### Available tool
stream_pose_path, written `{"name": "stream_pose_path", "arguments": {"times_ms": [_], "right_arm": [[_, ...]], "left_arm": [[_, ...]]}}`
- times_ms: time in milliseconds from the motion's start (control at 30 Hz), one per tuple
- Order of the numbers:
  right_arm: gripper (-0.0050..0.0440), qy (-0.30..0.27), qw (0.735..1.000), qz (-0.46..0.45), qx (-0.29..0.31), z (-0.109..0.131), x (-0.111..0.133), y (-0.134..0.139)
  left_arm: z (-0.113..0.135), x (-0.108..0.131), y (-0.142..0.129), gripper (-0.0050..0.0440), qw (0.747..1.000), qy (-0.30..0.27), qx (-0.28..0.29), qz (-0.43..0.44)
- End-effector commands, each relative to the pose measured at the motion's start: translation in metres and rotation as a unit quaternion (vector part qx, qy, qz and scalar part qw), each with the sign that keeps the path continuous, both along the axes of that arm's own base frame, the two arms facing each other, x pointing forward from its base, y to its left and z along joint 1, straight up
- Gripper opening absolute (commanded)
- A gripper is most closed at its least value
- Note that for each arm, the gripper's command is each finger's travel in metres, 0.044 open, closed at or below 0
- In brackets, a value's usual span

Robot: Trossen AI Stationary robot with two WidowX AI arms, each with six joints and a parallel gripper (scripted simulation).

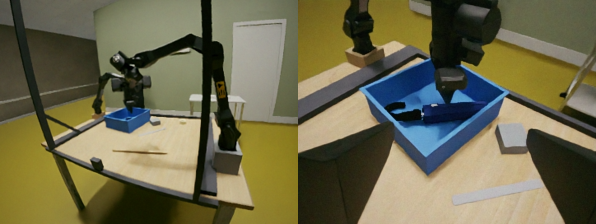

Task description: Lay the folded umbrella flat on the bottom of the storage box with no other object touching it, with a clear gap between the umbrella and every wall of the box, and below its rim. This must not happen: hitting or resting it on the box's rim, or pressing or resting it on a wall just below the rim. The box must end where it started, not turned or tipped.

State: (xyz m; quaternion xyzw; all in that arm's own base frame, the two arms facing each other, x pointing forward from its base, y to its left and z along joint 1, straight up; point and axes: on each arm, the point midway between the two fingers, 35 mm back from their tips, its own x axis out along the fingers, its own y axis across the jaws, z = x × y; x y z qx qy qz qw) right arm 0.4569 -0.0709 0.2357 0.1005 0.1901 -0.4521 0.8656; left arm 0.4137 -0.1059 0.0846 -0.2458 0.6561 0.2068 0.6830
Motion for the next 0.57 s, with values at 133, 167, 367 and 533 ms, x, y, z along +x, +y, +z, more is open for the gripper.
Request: {"name": "stream_pose_path", "arguments": {"times_ms": [133,167,367,533], "right_arm": [[0.0400,-0.014,1.000,0.000,0.002,0.0114,-0.0010,0.0000],[0.0400,-0.014,1.000,0.000,0.002,0.0114,-0.0010,0.0000],[0.0400,-0.014,1.000,0.000,0.002,0.0114,-0.0010,0.0000],[0.0400,-0.014,1.000,0.000,0.002,0.0114,-0.0010,0.0000]], "left_arm": [[0.0518,0.0035,0.0005,0.0422,1.000,-0.019,-0.005,-0.001],[0.0518,0.0035,0.0005,0.0422,1.000,-0.019,-0.005,-0.001],[0.0518,0.0035,0.0005,0.0422,1.000,-0.019,-0.005,-0.001],[0.0518,0.0035,0.0005,0.0422,1.000,-0.019,-0.005,-0.001]]}}
